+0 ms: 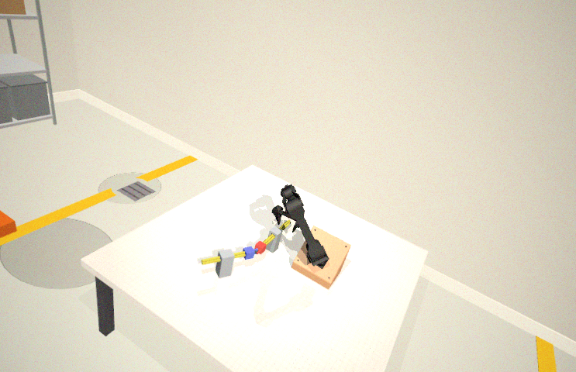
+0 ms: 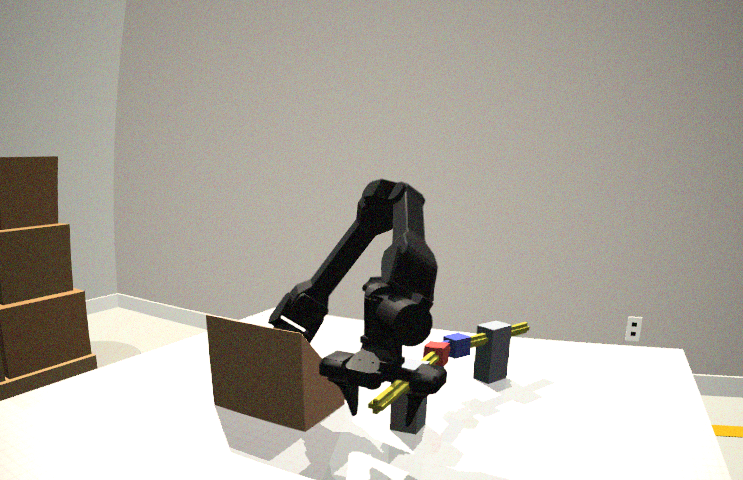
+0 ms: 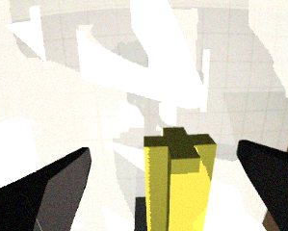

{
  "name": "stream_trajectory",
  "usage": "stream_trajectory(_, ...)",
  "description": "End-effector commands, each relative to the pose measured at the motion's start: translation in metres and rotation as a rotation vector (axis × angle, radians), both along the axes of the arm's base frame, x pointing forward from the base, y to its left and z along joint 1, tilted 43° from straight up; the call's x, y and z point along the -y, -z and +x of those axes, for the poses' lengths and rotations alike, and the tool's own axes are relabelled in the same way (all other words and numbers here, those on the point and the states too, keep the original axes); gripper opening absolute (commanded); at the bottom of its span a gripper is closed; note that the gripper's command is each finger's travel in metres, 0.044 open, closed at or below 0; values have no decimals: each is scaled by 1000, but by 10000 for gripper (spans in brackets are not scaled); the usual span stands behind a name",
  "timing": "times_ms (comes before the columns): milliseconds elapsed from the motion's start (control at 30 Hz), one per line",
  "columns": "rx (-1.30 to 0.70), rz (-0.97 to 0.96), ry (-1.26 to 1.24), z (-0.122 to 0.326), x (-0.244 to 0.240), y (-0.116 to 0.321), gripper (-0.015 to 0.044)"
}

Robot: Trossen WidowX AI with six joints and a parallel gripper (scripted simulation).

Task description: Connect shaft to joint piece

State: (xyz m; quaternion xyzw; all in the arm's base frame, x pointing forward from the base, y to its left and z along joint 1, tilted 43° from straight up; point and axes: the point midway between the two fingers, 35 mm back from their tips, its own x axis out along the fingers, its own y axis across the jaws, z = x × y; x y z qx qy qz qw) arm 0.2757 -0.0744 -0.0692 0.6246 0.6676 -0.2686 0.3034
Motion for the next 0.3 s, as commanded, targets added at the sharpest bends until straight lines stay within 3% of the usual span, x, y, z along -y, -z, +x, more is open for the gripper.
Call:
stream_trajectory(0, 1, 1, -1, 0, 0, 0, 440)
stream_trajectory(267, 1, 0, 1, 1, 20, -22, 440)
